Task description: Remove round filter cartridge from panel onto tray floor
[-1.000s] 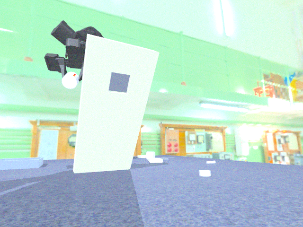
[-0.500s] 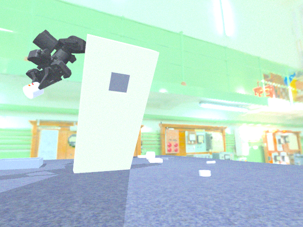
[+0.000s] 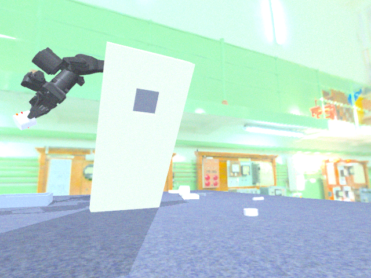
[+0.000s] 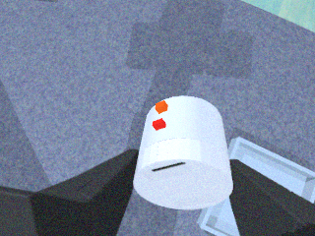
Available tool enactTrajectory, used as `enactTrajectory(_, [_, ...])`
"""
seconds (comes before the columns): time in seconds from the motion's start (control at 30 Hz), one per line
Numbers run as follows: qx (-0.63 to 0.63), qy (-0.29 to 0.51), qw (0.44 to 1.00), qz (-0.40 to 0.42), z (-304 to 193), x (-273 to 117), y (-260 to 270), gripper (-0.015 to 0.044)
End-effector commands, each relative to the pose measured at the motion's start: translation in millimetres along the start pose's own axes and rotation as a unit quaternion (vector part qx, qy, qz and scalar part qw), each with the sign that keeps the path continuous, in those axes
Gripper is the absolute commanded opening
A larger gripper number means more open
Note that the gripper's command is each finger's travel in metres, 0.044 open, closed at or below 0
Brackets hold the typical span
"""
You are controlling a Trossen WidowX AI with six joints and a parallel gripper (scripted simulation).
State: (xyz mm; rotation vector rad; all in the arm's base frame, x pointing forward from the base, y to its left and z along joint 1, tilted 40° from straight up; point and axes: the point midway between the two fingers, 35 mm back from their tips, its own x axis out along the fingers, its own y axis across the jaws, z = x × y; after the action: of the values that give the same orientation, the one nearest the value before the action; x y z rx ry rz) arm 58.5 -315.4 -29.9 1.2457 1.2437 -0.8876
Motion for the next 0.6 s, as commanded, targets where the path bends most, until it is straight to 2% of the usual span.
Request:
enactTrajectory(0.0, [0.043, 0.004, 0.999, -0.023, -10.9, 18.2, -29.3, 0.0])
enactTrajectory(0.57, [0.224, 0.009, 0.966, -0.132, -89.2, 83.5, -134.0, 0.0])
